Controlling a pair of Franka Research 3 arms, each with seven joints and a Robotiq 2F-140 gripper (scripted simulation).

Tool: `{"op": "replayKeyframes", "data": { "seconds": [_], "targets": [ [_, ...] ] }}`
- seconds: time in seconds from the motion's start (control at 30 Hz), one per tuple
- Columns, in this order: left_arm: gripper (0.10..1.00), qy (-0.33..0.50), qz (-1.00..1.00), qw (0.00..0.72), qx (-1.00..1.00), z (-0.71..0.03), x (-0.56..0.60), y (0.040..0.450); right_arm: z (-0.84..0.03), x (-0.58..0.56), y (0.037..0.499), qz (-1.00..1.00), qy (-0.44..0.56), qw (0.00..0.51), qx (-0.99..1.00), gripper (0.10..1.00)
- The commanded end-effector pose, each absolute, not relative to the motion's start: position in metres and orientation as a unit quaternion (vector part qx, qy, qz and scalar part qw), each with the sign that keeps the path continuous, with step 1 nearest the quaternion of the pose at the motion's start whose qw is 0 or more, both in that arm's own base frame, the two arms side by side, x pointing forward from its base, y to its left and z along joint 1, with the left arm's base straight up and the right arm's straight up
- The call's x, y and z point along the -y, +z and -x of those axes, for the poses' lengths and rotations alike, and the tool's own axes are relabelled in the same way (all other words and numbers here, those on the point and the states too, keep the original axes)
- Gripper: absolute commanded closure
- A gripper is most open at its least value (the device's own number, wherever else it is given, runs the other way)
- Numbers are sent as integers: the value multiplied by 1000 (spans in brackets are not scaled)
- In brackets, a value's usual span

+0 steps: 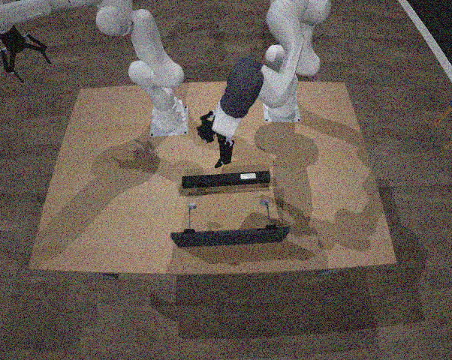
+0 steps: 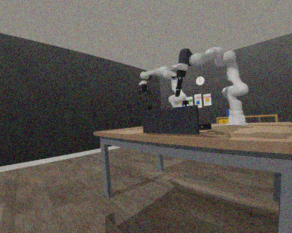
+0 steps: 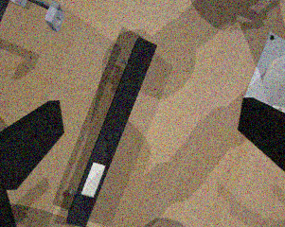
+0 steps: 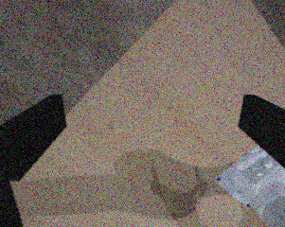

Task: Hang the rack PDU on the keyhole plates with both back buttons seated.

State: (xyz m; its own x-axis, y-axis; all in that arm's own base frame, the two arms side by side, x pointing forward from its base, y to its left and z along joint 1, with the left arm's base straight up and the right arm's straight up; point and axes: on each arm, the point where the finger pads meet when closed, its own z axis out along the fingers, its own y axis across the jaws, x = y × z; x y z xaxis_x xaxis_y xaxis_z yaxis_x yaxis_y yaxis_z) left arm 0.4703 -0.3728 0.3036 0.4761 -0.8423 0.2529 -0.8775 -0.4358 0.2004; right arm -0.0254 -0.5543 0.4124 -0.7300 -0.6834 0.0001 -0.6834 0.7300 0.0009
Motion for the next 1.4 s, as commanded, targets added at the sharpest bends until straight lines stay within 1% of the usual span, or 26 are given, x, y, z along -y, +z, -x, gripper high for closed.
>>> {"op": "replayKeyframes", "data": {
  "seconds": [0.0, 0.2, 0.7, 0.77, 1.0, 1.37],
  "targets": [
    [98, 50, -824, 133, 549, -465, 366, 302, 25, 554, 412, -367, 0, 0, 930, 98],
    [98, 44, -813, 116, 570, -463, 359, 302, 25, 554, 412, -367, 0, 0, 930, 98],
    [98, 17, -760, 41, 649, -459, 330, 305, 25, 554, 412, -367, 0, 0, 930, 98],
    [98, 17, -760, 41, 649, -459, 330, 305, 25, 554, 412, -367, 0, 0, 930, 98],
    [98, 0, -730, 1, 684, -459, 313, 309, 25, 554, 412, -367, 0, 0, 930, 98],
    [98, 0, -729, 0, 685, -459, 313, 309, 25, 554, 412, -367, 0, 0, 930, 98]
  ]
}}
